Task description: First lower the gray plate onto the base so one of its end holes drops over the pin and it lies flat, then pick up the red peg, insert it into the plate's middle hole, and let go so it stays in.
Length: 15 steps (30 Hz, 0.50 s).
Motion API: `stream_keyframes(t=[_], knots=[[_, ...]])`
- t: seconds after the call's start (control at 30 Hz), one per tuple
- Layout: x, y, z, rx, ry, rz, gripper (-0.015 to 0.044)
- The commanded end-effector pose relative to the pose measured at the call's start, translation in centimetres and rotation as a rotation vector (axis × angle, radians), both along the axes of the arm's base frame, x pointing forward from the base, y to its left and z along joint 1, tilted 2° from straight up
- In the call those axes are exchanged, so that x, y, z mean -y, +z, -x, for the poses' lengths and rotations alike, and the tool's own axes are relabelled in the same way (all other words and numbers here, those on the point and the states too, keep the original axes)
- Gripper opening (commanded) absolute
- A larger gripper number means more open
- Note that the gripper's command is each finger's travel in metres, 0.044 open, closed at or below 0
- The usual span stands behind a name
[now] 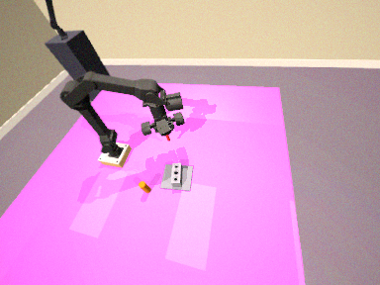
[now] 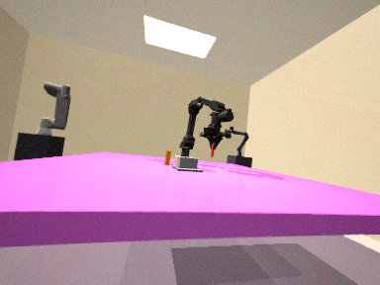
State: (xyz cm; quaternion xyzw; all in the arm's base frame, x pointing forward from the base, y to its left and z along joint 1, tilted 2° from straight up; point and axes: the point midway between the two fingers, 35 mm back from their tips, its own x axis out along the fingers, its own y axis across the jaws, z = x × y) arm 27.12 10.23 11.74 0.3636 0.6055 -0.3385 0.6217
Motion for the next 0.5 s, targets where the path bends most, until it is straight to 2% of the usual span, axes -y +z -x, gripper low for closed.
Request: stream_keyframes(t=[0.0,0.47], knots=[[0.8,0.2,-0.8,0.004,0.002,0.002,0.0],[3.9,0.3,-3.2,0.004,0.002,0.003,0.0]])
